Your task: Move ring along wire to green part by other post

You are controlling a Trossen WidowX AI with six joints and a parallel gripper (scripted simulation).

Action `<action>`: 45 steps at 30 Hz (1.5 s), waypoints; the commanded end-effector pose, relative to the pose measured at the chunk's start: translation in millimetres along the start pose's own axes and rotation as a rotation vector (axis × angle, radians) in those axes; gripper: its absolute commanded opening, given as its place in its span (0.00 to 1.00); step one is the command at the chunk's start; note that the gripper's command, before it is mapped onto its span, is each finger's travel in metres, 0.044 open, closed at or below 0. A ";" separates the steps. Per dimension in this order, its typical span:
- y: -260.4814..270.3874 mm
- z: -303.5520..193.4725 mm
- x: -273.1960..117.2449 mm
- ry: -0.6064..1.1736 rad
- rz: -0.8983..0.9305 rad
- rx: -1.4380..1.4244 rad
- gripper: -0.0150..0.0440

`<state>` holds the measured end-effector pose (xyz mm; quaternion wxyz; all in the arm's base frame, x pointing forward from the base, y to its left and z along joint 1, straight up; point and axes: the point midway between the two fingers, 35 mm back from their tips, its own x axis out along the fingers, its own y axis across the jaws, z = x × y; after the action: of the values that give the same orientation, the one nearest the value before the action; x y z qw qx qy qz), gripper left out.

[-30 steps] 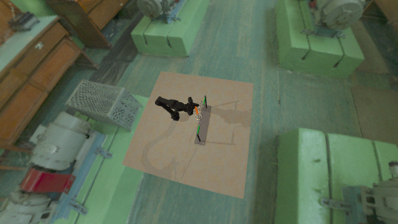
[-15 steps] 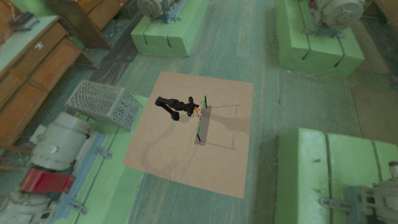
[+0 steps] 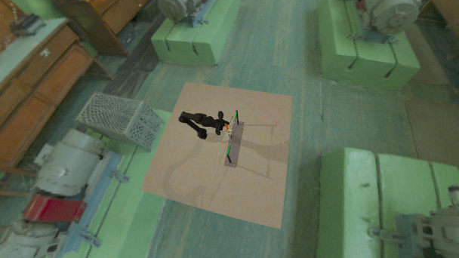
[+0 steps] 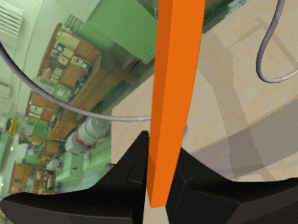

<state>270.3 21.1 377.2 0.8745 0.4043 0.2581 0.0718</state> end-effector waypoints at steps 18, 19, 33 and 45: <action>-9.2 3.0 -0.4 -0.039 -0.129 -0.236 0.00; -9.7 3.1 -0.4 -0.041 -0.135 -0.247 0.00; -17.1 5.5 -0.8 -0.064 -0.222 -0.401 0.00; -23.0 8.4 -1.7 -0.084 -0.296 -0.532 0.00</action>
<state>271.6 1.7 366.4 0.9567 0.1462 0.2516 -0.0010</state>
